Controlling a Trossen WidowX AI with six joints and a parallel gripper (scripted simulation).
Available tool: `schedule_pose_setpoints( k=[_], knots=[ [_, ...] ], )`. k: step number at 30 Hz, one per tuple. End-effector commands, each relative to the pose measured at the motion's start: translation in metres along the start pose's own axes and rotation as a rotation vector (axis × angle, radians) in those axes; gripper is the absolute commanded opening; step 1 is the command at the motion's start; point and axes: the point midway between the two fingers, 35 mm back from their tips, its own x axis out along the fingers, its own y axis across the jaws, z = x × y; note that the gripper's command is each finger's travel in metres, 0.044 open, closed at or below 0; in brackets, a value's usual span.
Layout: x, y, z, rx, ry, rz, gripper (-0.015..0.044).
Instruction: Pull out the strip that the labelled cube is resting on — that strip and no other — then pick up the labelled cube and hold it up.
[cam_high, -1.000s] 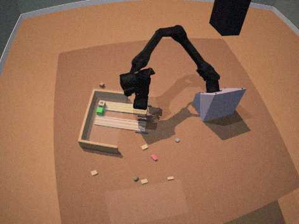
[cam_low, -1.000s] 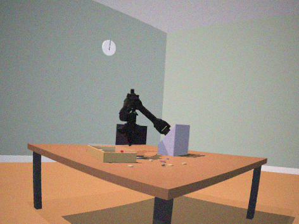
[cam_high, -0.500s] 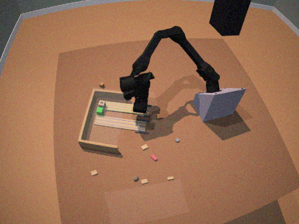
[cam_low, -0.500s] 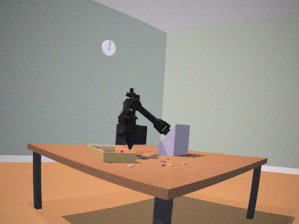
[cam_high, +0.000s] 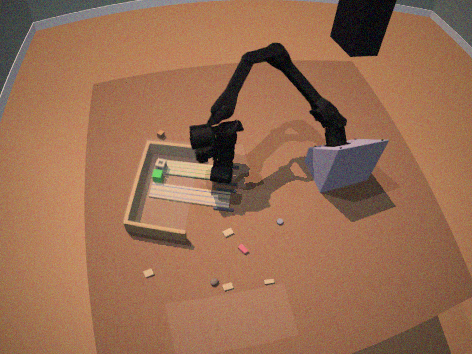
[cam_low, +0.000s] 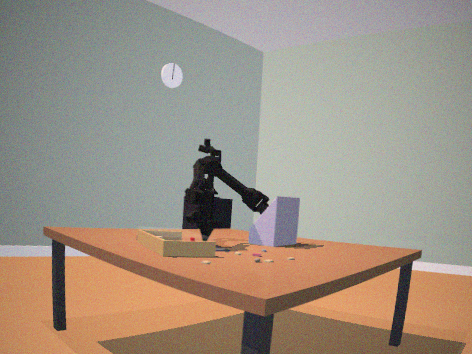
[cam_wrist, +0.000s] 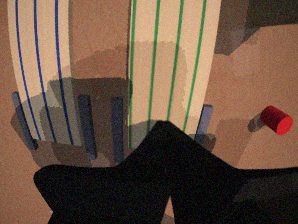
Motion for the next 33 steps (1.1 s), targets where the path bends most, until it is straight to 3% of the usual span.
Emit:
schedule_pose_setpoints(
  k=[1, 33],
  knots=[
    [0.0065, -0.0012, -0.0014, -0.007, 0.000, -0.005, 0.0000],
    [0.0103, -0.0017, -0.0016, -0.007, 0.000, -0.006, 0.0000]
  ],
)
